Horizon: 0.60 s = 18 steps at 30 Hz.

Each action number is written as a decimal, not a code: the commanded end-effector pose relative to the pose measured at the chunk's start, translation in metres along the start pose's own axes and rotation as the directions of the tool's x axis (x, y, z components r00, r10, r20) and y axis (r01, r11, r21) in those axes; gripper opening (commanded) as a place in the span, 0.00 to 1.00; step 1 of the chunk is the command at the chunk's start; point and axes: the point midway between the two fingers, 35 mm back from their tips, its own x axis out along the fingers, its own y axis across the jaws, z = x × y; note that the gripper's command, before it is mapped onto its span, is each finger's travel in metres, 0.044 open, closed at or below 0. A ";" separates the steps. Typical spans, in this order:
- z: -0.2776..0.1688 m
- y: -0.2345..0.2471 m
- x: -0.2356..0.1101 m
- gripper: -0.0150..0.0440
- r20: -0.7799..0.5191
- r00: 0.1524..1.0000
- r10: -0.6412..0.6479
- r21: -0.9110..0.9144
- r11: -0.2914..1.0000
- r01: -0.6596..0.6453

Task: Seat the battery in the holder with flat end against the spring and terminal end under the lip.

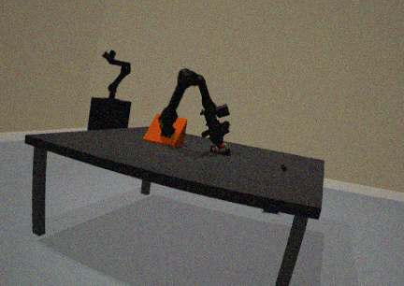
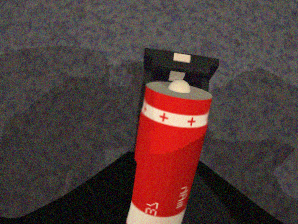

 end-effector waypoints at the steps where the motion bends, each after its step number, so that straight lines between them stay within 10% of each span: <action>1: -0.008 -0.002 -0.002 0.38 -0.010 1.000 0.006 -0.013 1.000 -0.006; 18: -0.008 -0.001 -0.001 0.38 -0.028 0.999 0.015 -0.013 1.000 -0.016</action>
